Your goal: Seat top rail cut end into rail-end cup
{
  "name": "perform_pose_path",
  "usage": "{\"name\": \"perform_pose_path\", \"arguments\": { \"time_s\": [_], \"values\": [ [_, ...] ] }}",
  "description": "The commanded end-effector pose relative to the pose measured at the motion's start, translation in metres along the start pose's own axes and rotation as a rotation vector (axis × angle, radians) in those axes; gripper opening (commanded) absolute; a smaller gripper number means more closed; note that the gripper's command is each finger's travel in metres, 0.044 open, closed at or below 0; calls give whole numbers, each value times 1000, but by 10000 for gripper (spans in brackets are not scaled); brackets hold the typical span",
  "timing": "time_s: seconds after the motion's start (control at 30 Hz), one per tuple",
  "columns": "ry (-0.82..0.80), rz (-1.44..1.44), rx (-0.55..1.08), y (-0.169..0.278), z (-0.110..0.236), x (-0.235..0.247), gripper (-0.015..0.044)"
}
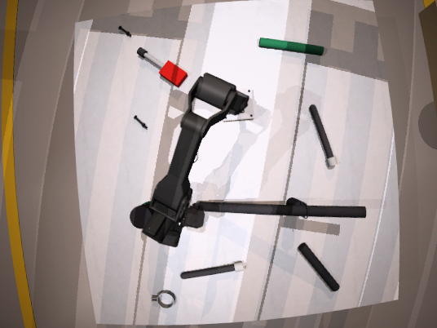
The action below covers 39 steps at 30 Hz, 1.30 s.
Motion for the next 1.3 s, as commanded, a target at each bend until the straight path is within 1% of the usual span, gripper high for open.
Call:
{"name": "perform_pose_path", "arguments": {
  "time_s": [0.0,1.27],
  "values": [
    [4,37,-19,0,3,3,0],
    [19,233,-129,2,13,22,0]
  ]
}}
Point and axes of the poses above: the point midway between the two fingers, 35 mm back from their tips, its own z axis back along the fingers, its own x axis across the jaws, y = z × x, the point moved 1 cm from there along z, back along the fingers, and after that the axes turned 9 degrees about z, right-handed, at the moved point
